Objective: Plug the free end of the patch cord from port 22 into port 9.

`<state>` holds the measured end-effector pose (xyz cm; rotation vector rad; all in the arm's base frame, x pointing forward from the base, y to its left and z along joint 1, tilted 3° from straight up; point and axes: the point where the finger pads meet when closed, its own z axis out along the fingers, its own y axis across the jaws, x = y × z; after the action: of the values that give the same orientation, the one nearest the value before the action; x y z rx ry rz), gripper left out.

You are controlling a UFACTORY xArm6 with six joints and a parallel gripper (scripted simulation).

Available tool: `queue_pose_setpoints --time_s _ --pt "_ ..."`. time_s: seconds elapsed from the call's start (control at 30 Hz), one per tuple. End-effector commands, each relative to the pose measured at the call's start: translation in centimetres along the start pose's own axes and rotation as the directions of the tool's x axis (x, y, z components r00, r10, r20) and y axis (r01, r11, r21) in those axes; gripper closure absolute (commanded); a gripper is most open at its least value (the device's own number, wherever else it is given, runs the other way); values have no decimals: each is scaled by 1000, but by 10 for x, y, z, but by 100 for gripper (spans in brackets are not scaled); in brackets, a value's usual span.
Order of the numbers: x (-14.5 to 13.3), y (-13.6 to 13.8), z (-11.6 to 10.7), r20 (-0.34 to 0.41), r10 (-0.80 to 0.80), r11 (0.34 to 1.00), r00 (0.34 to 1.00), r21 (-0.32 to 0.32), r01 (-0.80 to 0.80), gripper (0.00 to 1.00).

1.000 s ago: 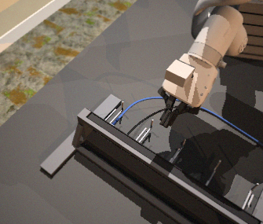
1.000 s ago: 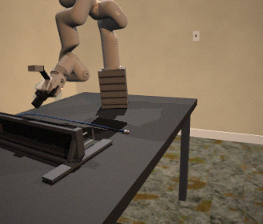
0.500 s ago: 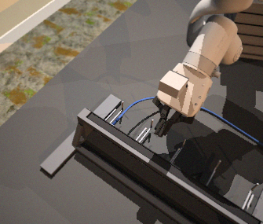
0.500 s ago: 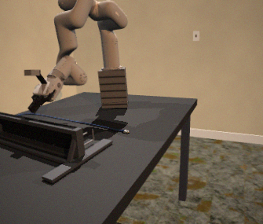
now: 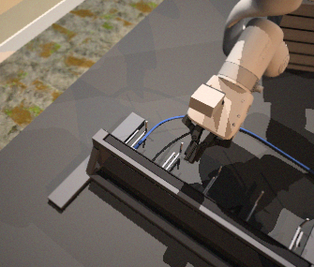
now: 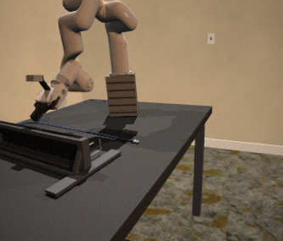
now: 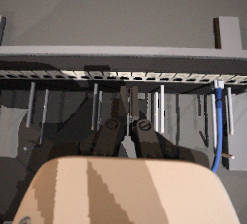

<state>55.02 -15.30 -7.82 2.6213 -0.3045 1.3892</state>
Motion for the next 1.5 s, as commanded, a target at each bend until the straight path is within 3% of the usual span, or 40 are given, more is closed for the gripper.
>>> queue_pose_setpoints --time_s 0.0,1.03,1.2,1.47 --pt "2 0 0 -3 0 1000 1000 0 0 100" --pt "2 0 -5 -3 0 1000 1000 0 0 100" --pt "2 0 -27 -3 0 1000 1000 0 0 100" --pt "2 0 -91 -3 0 1000 1000 0 0 100"
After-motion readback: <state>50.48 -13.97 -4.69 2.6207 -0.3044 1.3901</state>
